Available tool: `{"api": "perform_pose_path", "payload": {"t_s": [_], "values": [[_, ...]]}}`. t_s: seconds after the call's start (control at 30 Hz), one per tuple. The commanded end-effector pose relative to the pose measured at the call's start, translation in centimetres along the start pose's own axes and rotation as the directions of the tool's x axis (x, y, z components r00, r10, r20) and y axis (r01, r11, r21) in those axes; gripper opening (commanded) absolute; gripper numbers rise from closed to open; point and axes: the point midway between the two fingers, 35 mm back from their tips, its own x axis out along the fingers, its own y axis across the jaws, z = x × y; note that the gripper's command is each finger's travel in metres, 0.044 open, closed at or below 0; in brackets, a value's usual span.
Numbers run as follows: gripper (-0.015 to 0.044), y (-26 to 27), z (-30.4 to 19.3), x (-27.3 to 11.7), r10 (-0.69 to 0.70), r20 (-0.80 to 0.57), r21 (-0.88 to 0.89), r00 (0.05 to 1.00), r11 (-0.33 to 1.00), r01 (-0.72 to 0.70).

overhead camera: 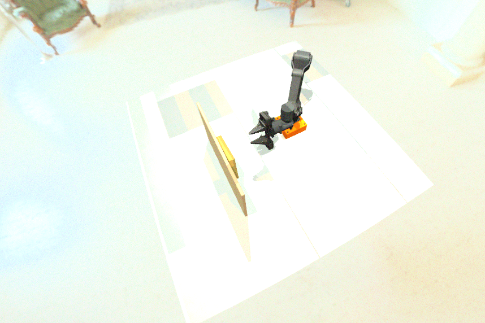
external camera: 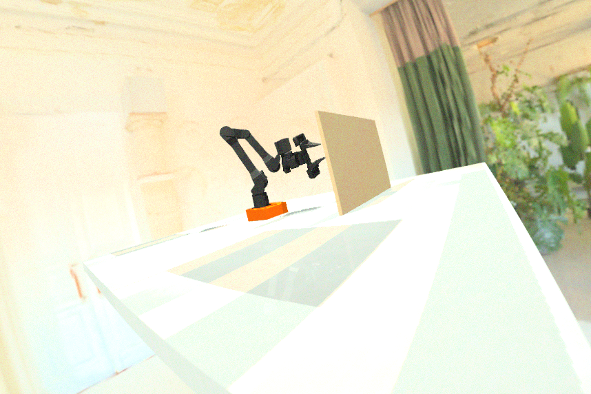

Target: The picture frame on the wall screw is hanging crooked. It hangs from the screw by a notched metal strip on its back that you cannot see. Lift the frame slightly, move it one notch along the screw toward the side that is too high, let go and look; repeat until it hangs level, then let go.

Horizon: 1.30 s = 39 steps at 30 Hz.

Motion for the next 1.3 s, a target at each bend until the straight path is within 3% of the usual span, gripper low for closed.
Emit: {"api": "perform_pose_path", "payload": {"t_s": [0.0, 0.23, 0.5, 1.27], "values": [[0.026, -0.2, 0.3, -0.4, -0.006, 0.004, 0.001, 1.0, 1.0, 0.006], [0.026, -0.1, 0.1, 0.6, -0.005, 0.004, 0.001, 1.0, 1.0, 0.005], [0.026, -0.1, 0.2, 7.4, 0.0, 0.002, 0.0, 1.0, 1.0, 0.0], [0.026, -0.1, 0.2, 8.1, 0.001, 0.002, 0.0, 1.0, 1.0, -0.001]]}}
